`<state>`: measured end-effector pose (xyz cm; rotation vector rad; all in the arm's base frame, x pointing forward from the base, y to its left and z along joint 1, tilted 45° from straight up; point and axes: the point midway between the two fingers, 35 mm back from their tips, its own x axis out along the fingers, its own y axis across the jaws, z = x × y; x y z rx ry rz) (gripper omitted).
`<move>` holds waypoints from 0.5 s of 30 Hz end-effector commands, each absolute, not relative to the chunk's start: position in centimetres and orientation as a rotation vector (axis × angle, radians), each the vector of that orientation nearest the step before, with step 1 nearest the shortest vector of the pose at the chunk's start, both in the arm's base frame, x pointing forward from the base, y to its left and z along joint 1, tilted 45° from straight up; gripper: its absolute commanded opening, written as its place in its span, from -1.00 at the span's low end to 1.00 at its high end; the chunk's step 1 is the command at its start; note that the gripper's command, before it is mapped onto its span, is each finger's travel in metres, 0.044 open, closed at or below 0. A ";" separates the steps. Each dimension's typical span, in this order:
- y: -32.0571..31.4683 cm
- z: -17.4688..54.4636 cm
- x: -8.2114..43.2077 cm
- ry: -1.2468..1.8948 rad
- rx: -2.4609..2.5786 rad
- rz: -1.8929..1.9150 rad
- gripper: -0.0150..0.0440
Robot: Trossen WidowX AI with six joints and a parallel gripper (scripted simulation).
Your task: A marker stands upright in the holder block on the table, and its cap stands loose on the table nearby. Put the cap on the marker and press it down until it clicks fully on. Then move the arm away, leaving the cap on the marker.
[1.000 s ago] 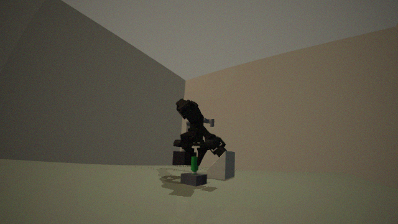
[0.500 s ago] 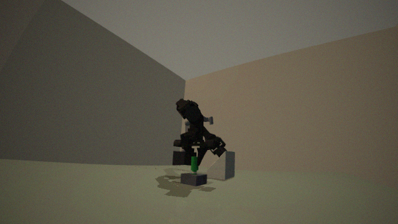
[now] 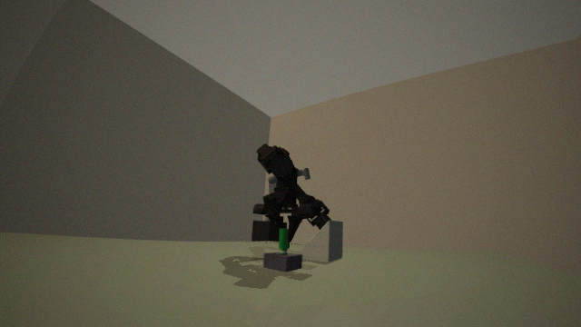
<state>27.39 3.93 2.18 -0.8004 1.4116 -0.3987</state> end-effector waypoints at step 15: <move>6.6 4.7 27.1 1.413 -0.798 -0.394 1.00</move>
